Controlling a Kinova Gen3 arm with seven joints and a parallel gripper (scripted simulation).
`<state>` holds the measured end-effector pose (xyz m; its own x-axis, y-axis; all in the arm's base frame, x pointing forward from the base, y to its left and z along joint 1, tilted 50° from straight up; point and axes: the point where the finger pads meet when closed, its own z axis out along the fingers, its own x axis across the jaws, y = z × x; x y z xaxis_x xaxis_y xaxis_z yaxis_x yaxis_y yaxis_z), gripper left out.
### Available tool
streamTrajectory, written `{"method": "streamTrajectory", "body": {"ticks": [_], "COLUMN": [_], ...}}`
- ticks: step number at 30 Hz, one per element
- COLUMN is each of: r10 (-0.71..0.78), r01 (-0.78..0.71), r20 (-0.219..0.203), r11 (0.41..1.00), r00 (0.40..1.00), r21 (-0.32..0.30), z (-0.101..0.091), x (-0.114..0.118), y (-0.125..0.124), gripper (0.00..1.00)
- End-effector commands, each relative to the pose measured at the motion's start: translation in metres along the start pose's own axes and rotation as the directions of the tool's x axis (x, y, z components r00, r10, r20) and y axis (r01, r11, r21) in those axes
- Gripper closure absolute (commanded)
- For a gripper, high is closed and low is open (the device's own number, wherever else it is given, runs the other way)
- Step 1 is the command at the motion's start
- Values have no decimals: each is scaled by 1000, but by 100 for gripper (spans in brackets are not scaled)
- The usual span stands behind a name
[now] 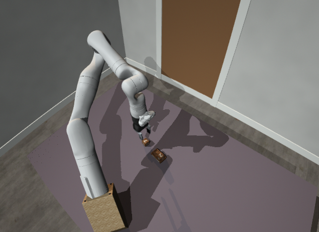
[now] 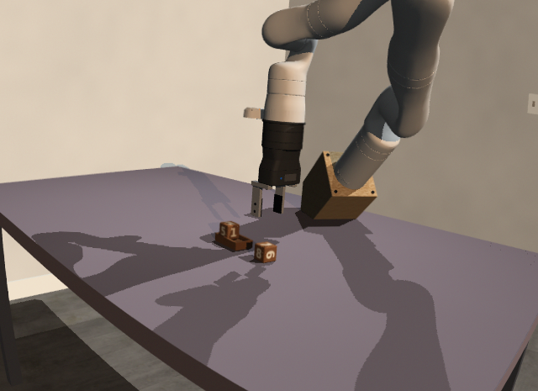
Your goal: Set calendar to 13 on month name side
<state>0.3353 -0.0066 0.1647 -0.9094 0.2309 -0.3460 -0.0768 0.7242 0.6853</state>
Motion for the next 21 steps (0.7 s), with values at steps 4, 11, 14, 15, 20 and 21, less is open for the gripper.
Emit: {"method": "streamTrajectory", "body": {"ticks": [4,11,14,15,20,21], "r10": [33,72,76,77,77,77], "r01": [-33,-72,-76,-77,-77,-77], "r20": [-2,-1,-1,-1,-1,-1], "r11": [999,997,997,997,997,997], "r00": [999,997,997,997,997,997], "r21": [0,0,0,0,0,0], "z": [0,1,1,1,1,1], "x": [0,0,0,0,0,0], "y": [2,2,3,3,3,3], "gripper": [0,0,0,0,10,10]}}
